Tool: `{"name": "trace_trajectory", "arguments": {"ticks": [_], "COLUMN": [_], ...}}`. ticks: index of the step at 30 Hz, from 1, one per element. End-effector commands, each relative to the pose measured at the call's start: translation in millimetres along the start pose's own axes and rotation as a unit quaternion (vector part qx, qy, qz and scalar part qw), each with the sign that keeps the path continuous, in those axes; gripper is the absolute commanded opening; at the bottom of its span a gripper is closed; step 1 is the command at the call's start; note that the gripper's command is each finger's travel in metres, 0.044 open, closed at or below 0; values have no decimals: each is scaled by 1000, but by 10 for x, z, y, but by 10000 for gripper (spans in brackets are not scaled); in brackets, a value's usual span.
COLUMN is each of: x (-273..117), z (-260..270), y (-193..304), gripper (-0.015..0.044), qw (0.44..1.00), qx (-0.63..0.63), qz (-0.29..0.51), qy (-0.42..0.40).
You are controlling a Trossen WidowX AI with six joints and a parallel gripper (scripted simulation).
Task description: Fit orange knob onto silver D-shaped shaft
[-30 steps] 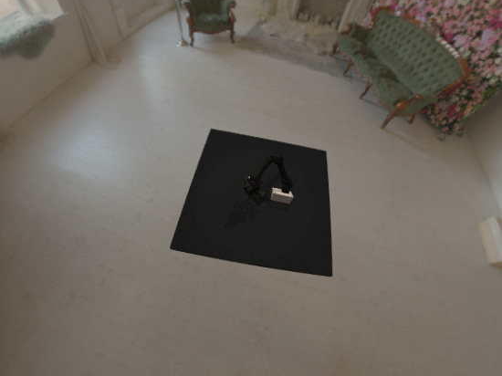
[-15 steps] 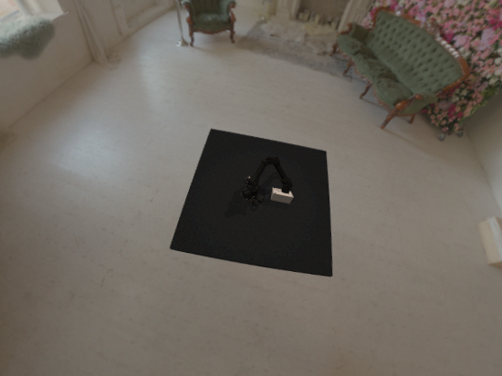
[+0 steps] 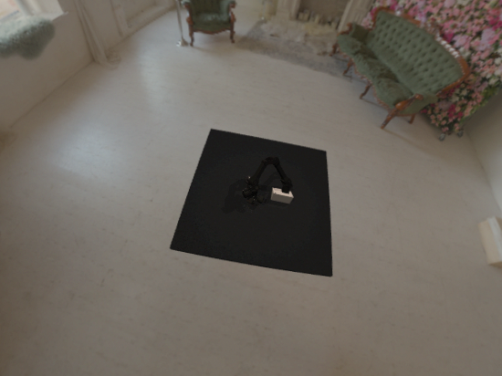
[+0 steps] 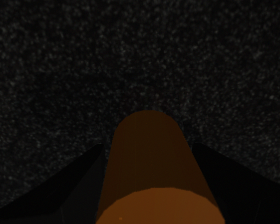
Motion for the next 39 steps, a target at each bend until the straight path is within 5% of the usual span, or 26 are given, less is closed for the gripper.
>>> {"name": "trace_trajectory", "arguments": {"ticks": [1, 12, 20, 39], "x": [-2, -2, -812, -556], "z": [-2, -2, 11, 0], "y": [1, 1, -11, -17], "gripper": [240, 240, 440, 440], "qw": [1000, 1000, 1000, 1000], "qx": [0, 0, -4, -4], "qz": [0, 0, 1, 1], "qy": [0, 0, 2, 2]}}
Point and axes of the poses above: the point midway between the two fingers, 35 mm back from their tips, its own x axis out along the fingers, its own z axis across the jaws, y = z × x, the point moved 7 cm from there along -x, back along the fingers, and after that the axes turned 3 degrees about -x, right-handed, at the moved point
